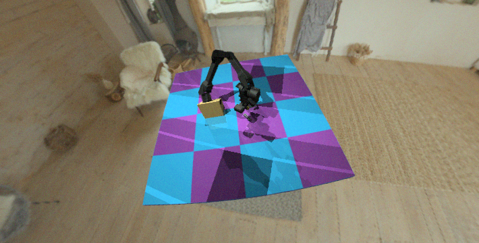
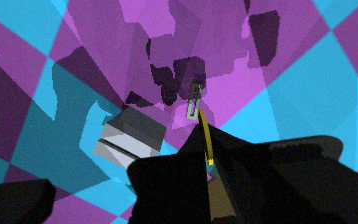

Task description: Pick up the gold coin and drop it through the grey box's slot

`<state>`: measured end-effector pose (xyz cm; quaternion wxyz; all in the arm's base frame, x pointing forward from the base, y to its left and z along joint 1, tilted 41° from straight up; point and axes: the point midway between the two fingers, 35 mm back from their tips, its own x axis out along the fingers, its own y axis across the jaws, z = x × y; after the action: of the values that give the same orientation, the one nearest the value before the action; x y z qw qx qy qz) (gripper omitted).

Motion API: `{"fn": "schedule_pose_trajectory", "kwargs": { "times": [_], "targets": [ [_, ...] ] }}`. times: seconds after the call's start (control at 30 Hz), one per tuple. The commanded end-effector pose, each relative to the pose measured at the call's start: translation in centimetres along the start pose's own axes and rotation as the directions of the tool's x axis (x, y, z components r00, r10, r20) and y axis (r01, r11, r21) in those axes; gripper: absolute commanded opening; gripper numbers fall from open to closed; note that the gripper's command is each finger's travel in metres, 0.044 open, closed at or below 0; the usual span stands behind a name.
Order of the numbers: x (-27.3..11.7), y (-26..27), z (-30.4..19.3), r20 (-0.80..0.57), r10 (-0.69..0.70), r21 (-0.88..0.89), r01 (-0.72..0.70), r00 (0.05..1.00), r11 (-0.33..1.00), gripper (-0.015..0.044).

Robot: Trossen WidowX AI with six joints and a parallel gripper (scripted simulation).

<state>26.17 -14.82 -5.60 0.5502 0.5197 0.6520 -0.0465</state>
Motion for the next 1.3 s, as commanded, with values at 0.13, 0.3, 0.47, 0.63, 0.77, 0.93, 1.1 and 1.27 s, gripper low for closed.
{"fn": "schedule_pose_trajectory", "kwargs": {
  "times": [0.13,0.3,0.47,0.63,0.77,0.93,1.1,1.27],
  "targets": [
    [0.0,0.2,0.2,-0.001,-0.004,-0.263,0.004,1.000,0.965,0.0000],
    [-0.1,0.3,0.3,-0.001,-0.004,-0.426,0.003,1.000,0.905,0.0000],
    [-0.1,0.5,0.4,-0.001,-0.004,-0.576,0.003,1.000,0.818,0.0000],
    [-0.1,0.6,0.5,-0.001,-0.004,-0.704,0.002,1.000,0.710,0.0000],
    [-0.1,0.6,0.6,-0.001,-0.004,-0.720,0.002,1.000,0.694,0.0000],
    [-0.1,1.2,0.4,0.000,-0.005,-0.720,0.003,1.000,0.694,0.0000],
    [-0.1,2.4,0.1,0.001,-0.006,-0.720,0.005,1.000,0.694,0.0000],
    [-0.2,3.6,-0.3,0.002,-0.007,-0.719,0.006,1.000,0.695,0.0000]
  ]
}}
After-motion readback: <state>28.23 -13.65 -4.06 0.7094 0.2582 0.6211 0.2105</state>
